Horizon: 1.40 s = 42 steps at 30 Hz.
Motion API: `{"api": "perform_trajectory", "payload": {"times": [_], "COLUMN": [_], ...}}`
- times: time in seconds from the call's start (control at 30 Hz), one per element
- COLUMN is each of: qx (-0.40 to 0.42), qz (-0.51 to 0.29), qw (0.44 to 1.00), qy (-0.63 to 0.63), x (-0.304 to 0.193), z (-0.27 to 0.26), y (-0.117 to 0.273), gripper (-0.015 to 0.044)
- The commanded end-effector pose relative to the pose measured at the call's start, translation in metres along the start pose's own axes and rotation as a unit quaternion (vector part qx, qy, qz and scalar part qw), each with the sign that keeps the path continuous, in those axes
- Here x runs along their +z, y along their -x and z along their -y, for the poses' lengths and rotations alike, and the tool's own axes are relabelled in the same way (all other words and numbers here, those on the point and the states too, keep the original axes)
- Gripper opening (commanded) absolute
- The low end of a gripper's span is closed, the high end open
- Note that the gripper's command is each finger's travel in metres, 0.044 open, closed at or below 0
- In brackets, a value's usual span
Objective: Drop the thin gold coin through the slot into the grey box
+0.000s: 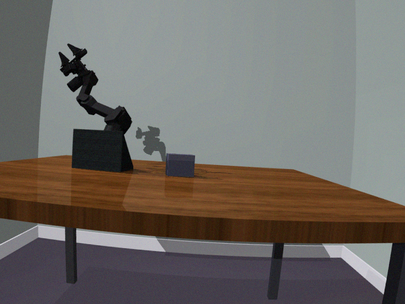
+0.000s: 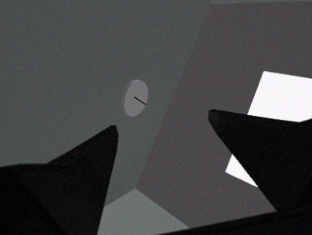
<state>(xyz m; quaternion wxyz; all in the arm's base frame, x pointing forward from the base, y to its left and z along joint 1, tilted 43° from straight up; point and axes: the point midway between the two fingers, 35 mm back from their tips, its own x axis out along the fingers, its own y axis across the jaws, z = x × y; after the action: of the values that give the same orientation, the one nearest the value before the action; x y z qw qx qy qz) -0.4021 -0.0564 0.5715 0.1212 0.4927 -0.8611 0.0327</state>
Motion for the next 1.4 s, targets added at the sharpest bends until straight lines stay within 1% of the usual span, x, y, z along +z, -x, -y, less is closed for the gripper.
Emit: {"api": "perform_trajectory", "payload": {"times": [0.0,0.13,0.27,0.37,0.5,0.67,0.83,1.1,1.37], "qx": [0.001,0.015,0.03,0.039,0.051,0.065,0.075,0.088,0.097], "qz": [-0.002,-0.05,-0.108,-0.146,-0.211,-0.298,-0.386,-0.518,-0.64], "qw": [1.0,0.993,0.971,0.95,0.902,0.823,0.73,0.558,0.362], "qy": [0.005,0.103,0.21,0.275,0.373,0.48,0.559,0.642,0.671], "x": [-0.002,-0.041,-0.083,-0.109,-0.146,-0.183,-0.206,-0.213,-0.183], "z": [0.001,0.027,0.063,0.09,0.139,0.208,0.279,0.391,0.498], "y": [0.0,0.005,0.014,0.022,0.038,0.065,0.099,0.165,0.242], "gripper": [0.0374,0.0269,0.0164,0.0161,0.0161,0.0161,0.0161,0.0161,0.0161]}}
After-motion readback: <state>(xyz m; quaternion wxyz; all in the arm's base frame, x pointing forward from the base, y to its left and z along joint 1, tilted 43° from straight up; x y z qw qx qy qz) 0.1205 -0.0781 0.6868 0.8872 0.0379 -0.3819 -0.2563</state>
